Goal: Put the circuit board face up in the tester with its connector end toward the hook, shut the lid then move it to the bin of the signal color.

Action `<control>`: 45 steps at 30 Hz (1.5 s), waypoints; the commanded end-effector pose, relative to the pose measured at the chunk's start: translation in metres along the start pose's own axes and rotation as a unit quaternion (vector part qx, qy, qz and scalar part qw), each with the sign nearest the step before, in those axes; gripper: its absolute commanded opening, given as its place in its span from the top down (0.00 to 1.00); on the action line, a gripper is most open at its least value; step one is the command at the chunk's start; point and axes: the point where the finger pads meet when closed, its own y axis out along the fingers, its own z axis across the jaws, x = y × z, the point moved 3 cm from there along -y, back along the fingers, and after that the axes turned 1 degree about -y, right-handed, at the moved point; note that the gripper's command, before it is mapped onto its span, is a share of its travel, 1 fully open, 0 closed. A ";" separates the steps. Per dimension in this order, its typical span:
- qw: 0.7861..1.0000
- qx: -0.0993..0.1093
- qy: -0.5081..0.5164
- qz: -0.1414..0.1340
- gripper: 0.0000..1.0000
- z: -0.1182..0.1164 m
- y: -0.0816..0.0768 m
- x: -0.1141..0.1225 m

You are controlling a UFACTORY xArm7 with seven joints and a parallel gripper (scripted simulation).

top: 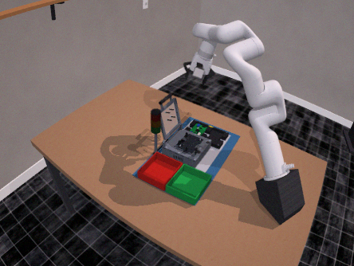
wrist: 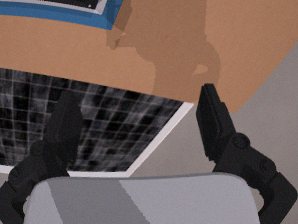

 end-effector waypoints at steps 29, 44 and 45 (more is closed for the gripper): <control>0.993 -0.057 0.103 0.006 0.00 -0.011 -0.026 -0.028; 0.984 -0.086 0.154 0.006 0.00 -0.016 -0.037 -0.042; 0.984 -0.086 0.154 0.006 0.00 -0.016 -0.037 -0.042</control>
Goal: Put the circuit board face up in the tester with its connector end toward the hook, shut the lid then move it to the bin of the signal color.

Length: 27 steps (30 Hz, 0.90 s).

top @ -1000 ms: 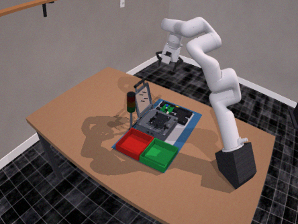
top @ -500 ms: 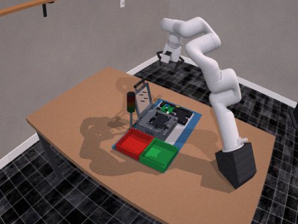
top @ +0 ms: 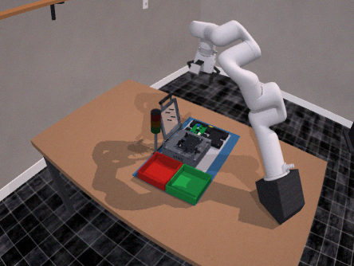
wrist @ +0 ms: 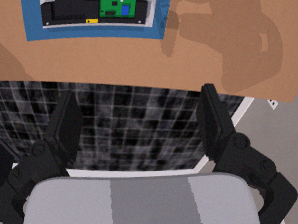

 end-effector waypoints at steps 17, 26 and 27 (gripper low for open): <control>0.999 -0.021 0.040 -0.003 0.00 -0.007 -0.007 -0.009; 0.997 -0.034 0.063 -0.004 0.00 -0.011 -0.010 -0.015; 0.997 -0.034 0.063 -0.004 0.00 -0.011 -0.010 -0.015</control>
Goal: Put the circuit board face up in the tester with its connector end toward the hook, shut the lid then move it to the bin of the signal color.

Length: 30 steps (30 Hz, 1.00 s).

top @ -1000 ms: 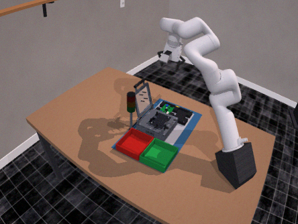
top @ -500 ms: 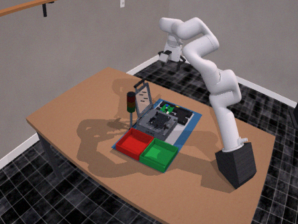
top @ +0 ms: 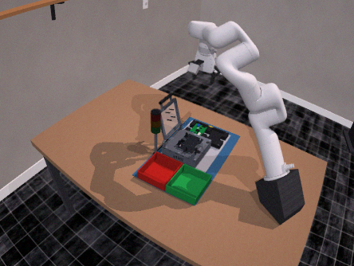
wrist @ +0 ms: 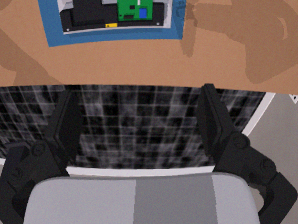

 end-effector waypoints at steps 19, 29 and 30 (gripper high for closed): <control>1.000 -0.009 0.017 -0.003 0.00 -0.003 -0.003 -0.004; 1.000 -0.009 0.017 -0.003 0.00 -0.003 -0.003 -0.004; 1.000 -0.009 0.017 -0.003 0.00 -0.003 -0.003 -0.004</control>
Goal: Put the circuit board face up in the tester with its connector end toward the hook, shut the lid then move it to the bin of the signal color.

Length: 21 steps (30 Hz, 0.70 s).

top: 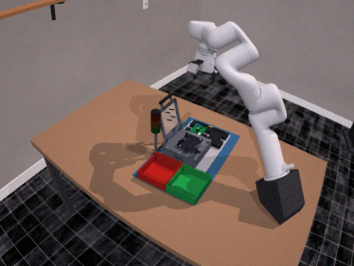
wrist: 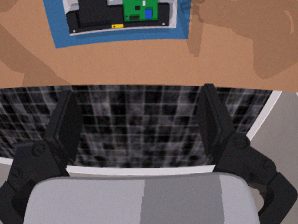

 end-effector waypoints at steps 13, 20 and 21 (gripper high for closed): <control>1.000 0.001 0.000 -0.001 0.00 0.000 0.001 0.000; 1.000 0.001 0.000 -0.001 0.00 0.000 0.011 0.000; 1.000 0.001 0.000 -0.001 0.00 0.000 0.014 0.000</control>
